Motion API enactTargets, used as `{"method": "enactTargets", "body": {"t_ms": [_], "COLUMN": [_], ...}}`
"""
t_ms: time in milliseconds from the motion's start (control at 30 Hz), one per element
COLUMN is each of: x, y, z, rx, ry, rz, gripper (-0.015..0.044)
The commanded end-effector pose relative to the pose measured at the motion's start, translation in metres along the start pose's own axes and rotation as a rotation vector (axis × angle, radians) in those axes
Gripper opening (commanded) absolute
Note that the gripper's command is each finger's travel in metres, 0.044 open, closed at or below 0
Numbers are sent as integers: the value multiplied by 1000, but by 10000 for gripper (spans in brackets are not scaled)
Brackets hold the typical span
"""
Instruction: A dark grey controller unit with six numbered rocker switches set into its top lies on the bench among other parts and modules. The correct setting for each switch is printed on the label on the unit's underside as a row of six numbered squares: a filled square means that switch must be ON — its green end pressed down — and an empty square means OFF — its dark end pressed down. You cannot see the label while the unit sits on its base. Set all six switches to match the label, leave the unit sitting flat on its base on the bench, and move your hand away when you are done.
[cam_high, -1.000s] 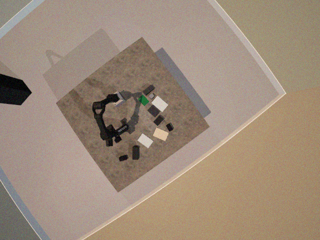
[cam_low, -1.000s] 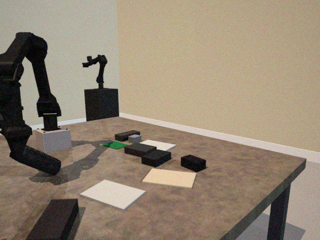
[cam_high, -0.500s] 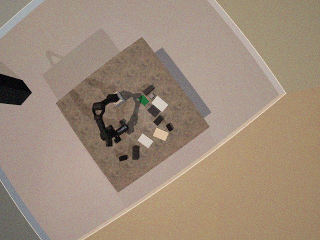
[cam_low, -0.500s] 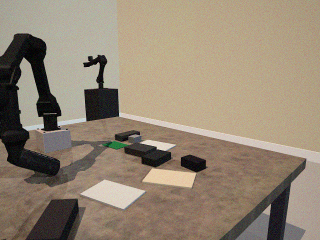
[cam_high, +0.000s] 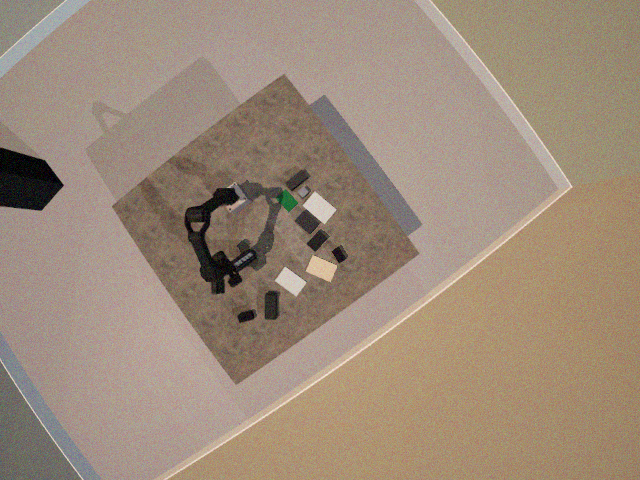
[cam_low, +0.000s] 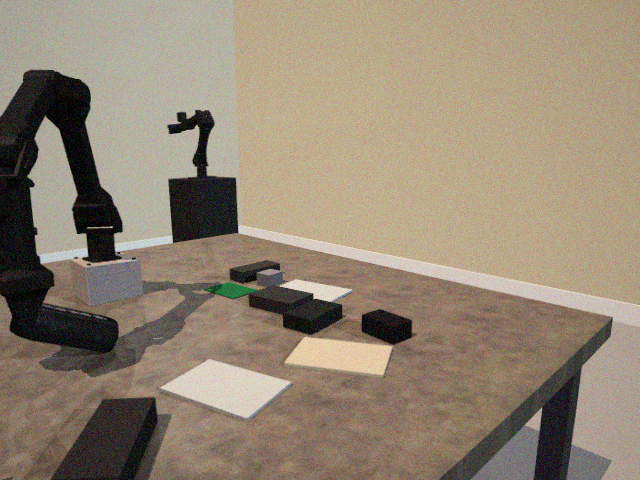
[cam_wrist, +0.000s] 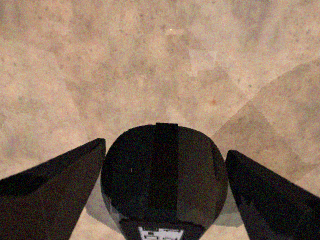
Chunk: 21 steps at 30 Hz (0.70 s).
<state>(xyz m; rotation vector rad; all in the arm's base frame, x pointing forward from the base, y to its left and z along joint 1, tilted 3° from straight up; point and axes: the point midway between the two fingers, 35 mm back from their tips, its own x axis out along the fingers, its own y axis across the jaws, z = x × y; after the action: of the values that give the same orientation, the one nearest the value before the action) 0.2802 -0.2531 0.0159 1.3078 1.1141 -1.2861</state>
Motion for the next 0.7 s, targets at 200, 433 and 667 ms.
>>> {"method": "enactTargets", "body": {"t_ms": [200,433,667], "x": [16,21,27], "y": [-2,-2,-2], "z": [-4,-2,0], "rx": [-16,-16,-16], "ry": [26,26,26], "rz": [-25,-25,-25], "gripper": [338,338,338]}}
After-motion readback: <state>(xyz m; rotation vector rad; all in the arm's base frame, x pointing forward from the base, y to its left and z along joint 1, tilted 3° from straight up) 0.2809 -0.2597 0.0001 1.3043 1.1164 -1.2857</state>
